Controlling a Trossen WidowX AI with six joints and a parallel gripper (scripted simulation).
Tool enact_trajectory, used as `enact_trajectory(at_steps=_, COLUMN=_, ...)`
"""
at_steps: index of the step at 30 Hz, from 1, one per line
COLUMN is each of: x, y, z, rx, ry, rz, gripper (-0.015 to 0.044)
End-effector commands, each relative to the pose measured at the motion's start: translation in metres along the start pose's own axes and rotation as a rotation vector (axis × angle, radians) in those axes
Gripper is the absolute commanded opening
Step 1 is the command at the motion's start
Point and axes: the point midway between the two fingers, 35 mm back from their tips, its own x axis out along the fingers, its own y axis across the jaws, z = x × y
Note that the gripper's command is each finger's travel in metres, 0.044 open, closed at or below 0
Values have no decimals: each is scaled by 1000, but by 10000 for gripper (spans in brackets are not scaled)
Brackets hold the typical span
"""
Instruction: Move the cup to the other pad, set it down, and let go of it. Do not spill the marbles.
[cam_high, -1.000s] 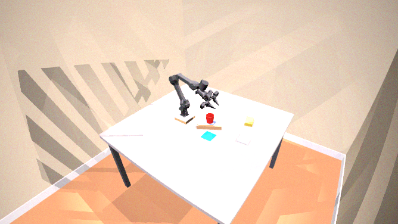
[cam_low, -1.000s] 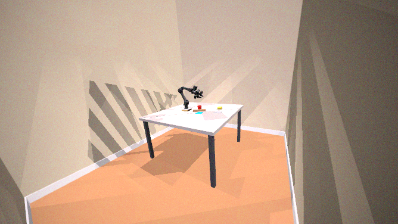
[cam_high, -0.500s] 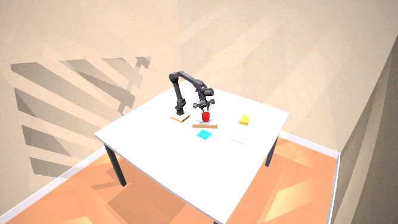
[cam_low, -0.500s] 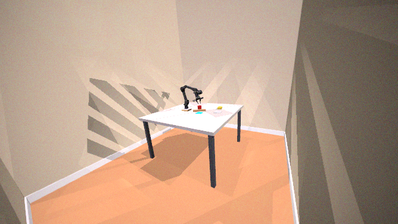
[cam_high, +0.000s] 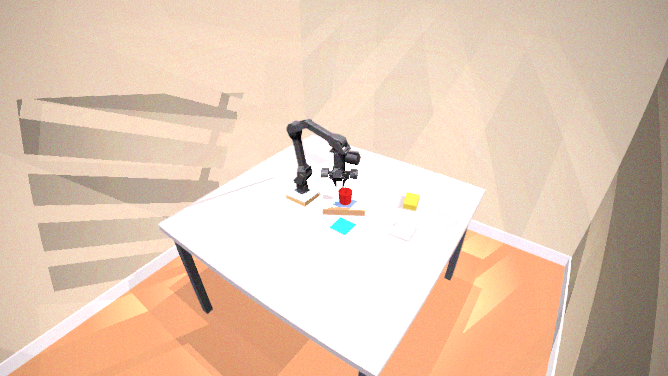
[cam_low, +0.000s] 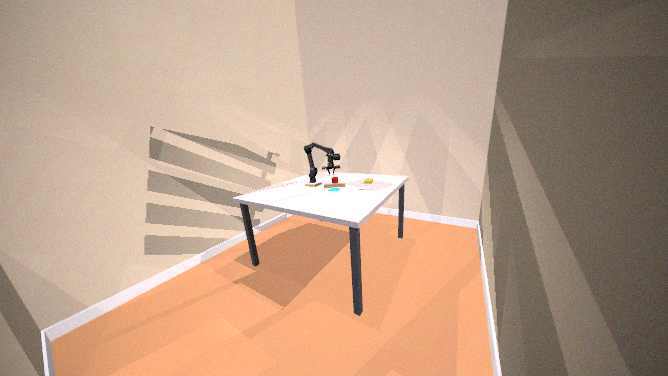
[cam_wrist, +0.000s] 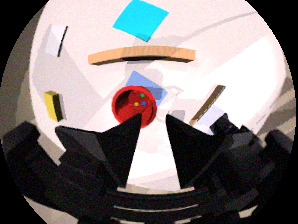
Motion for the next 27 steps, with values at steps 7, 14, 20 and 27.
enact_trajectory(at_steps=7, x=14, y=1, z=-1, rx=6, ry=7, rz=-5, gripper=148)
enact_trajectory(at_steps=14, x=26, y=1, z=-1, rx=6, ry=7, rz=-5, gripper=148)
enact_trajectory(at_steps=20, x=36, y=1, z=-1, rx=6, ry=7, rz=-5, gripper=148)
enact_trajectory(at_steps=27, x=47, y=0, z=-1, rx=6, ry=7, rz=-5, gripper=148)
